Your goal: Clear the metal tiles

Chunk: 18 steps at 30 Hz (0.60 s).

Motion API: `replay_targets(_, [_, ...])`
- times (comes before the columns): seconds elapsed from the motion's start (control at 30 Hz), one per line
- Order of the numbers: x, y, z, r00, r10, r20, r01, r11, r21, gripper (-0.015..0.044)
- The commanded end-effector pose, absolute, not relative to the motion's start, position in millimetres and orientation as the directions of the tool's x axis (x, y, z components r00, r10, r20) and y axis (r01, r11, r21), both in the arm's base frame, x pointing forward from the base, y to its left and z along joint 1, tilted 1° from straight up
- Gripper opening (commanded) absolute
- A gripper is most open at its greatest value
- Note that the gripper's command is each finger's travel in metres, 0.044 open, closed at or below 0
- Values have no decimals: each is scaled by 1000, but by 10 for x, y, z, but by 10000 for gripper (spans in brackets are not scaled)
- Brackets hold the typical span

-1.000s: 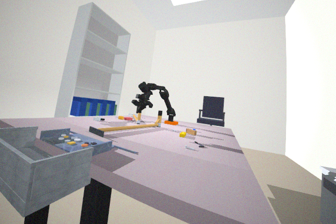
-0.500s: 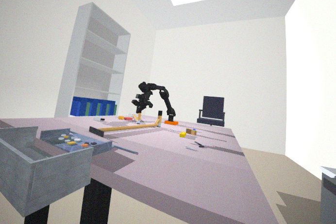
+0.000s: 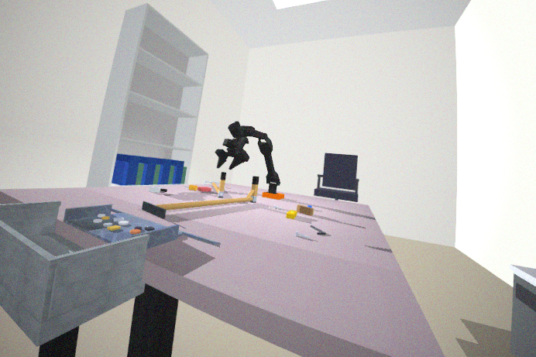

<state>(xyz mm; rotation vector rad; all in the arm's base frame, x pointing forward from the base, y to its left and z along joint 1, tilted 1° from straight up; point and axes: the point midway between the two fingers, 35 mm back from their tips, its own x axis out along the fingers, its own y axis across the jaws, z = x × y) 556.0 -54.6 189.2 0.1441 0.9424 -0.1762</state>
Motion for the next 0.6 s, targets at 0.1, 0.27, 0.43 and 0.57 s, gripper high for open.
replay_targets(0.1, [5452,-487,2109,605,-94,-791,198,980,35,440])
replay_targets(0.27, [5362,-448,2285,630,-95,-770,190,981,35,440])
replay_targets(0.43, [5265,-409,2453,655,-96,-749,182,983,34,440])
replay_targets(0.57, [5181,-379,2583,675,-96,-732,176,984,33,440])
